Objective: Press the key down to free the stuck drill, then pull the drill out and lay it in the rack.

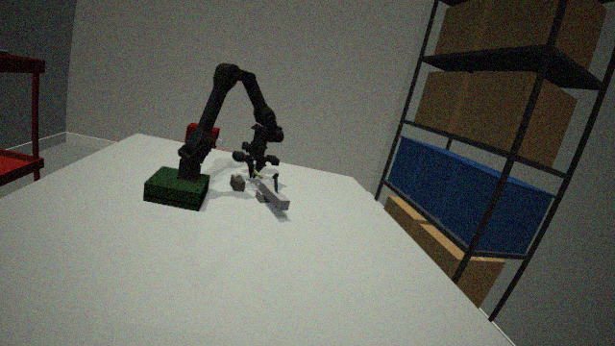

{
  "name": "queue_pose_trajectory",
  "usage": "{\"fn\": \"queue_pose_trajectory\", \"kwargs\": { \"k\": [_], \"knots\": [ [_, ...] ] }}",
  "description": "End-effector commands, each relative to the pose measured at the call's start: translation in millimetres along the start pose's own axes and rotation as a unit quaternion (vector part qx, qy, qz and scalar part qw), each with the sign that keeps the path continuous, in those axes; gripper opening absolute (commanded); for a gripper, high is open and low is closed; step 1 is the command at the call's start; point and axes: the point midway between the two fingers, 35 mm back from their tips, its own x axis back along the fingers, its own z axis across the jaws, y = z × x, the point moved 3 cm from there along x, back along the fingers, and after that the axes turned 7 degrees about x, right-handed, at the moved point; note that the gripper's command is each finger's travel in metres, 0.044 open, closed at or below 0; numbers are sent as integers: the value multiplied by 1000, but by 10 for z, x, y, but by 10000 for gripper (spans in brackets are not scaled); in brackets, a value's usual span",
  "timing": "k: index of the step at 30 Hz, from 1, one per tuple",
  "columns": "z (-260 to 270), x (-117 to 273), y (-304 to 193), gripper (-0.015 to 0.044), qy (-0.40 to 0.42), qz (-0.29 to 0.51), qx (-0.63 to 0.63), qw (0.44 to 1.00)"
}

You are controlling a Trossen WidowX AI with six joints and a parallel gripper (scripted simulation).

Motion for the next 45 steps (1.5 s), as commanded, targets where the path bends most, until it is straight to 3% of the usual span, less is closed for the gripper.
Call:
{"fn": "queue_pose_trajectory", "kwargs": {
  "k": [1, 45],
  "knots": [
    [-5, 30, -1, 0, -2, 0, -1, 1000],
    [12, 241, -9, 0, -2, 0, -1, 1000]
  ]
}}
